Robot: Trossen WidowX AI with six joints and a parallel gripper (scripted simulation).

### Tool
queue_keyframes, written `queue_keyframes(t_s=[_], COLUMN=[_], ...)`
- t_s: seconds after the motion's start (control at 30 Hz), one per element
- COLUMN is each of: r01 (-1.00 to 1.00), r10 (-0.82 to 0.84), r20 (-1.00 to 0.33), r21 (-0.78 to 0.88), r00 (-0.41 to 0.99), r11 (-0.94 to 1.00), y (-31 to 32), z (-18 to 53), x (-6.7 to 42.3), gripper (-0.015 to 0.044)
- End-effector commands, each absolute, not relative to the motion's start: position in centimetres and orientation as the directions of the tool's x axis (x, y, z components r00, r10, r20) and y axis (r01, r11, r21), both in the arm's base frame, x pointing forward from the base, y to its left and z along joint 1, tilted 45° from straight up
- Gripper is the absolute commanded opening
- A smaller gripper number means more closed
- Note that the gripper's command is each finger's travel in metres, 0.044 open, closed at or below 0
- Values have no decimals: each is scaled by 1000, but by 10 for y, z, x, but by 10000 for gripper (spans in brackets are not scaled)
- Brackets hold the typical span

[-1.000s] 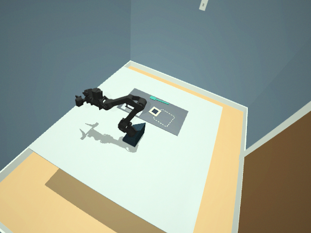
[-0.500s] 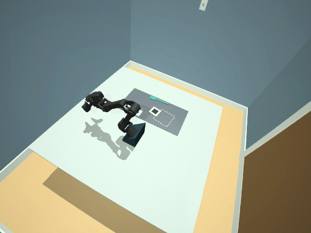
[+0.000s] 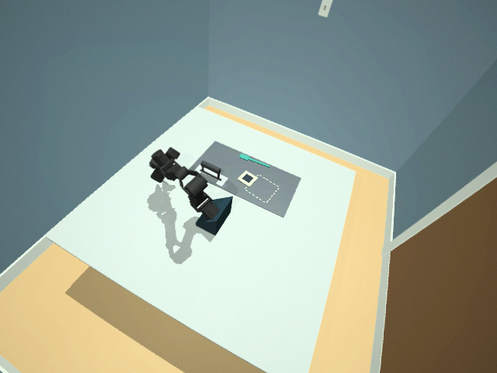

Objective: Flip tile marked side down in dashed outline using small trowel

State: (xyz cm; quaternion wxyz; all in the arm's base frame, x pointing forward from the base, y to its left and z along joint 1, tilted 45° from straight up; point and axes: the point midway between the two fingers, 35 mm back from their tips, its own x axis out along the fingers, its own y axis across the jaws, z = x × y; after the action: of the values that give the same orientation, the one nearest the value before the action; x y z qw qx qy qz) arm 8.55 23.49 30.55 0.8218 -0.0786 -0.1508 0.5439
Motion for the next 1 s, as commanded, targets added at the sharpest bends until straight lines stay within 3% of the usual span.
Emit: queue_keyframes(t_s=[0.0,0.43,0.77,0.97], r01=[-833,-721,-695,-695], r10=[901,743,544,530], r20=[84,-209,-440,-455], r21=[-351,-504,-540,-539], r00=[427,636,714,716], r11=[427,476,475,476], y=[233,196,140,136], z=[283,199,132,127], x=[106,178,221,223], gripper=[300,300,300,300])
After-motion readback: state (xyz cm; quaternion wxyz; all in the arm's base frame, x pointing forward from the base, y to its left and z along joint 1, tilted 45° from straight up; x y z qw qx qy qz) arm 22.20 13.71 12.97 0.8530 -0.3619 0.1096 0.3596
